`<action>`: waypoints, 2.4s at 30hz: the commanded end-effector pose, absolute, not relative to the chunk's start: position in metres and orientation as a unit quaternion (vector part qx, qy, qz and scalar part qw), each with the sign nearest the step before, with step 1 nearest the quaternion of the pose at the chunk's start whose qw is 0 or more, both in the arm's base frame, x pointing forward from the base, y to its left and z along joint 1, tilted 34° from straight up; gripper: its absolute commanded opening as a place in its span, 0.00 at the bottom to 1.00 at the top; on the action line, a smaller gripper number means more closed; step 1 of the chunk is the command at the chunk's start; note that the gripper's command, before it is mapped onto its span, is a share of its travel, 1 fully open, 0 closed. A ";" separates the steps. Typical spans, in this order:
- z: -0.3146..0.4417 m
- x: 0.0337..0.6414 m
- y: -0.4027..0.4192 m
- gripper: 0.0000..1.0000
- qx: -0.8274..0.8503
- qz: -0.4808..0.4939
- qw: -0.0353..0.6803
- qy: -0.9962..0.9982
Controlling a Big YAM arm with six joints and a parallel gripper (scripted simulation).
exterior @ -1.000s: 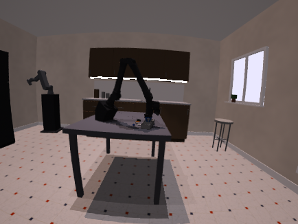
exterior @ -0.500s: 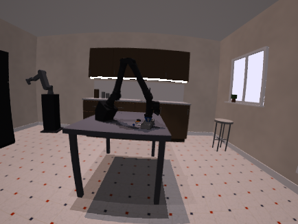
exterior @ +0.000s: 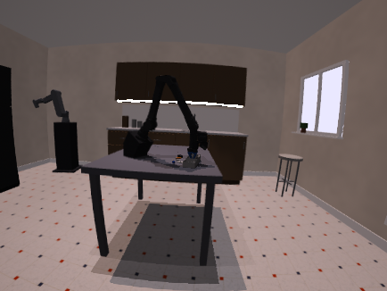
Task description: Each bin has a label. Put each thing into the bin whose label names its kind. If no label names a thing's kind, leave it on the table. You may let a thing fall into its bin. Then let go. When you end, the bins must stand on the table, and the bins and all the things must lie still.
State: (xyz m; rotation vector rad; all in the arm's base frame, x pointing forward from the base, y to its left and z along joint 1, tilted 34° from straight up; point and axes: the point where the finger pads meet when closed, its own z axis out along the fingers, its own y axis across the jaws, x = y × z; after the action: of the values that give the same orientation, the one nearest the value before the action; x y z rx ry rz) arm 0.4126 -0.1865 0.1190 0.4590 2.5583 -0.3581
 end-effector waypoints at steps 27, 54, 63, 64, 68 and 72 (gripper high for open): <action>0.169 0.416 -0.178 0.09 0.168 -0.135 0.288 0.933; 0.179 0.418 -0.123 0.09 0.168 -0.131 0.272 0.938; 0.173 0.435 -0.085 0.09 0.168 -0.129 0.273 0.938; 0.179 0.434 -0.085 0.09 0.169 -0.129 0.279 0.936; 0.189 0.431 -0.096 0.09 0.182 -0.131 0.288 0.931; 0.174 0.439 -0.098 0.09 0.181 -0.130 0.283 0.933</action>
State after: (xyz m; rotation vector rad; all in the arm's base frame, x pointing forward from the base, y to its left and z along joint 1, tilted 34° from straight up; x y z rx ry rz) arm 0.4188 -0.0911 0.1545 0.4529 2.5578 -0.3608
